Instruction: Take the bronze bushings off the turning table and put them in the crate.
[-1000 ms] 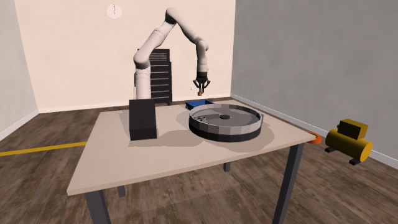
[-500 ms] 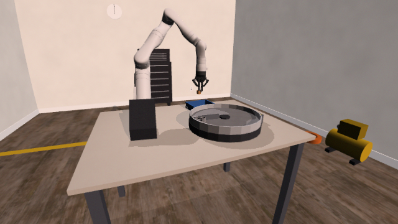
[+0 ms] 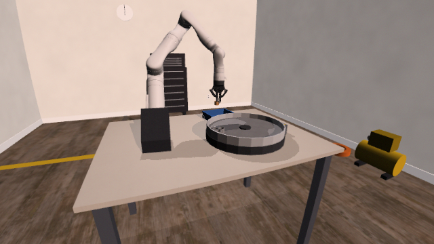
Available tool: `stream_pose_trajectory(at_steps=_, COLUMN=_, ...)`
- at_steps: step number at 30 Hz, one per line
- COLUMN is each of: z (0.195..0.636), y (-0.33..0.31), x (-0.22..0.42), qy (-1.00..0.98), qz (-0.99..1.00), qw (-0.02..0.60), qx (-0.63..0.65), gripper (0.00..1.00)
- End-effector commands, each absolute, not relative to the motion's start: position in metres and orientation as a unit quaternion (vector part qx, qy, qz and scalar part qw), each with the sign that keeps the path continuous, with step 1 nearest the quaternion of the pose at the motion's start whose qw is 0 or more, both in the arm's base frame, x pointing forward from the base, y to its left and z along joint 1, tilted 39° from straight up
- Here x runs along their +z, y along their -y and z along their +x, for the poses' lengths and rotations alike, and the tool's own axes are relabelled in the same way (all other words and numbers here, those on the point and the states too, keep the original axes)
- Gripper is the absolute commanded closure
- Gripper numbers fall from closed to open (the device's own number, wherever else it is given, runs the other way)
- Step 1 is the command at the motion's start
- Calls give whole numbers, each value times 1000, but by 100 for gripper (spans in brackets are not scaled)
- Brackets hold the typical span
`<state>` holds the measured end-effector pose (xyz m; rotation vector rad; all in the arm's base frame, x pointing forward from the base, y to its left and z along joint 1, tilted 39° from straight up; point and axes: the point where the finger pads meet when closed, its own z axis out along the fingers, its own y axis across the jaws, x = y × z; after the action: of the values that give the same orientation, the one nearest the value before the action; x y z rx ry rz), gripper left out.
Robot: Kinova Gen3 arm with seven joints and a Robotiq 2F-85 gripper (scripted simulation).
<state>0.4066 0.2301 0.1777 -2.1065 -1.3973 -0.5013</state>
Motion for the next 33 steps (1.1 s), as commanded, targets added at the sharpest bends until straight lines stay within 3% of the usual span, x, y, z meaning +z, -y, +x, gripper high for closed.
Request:
stream_pose_trajectory(at_steps=1, z=407, y=-230, x=177, qy=520, qz=-785, qw=279, qx=-186, gripper=100)
stream_pose_trajectory(at_steps=33, z=407, y=-258, x=145, qy=522, qz=-785, qw=277, qx=-188, gripper=100)
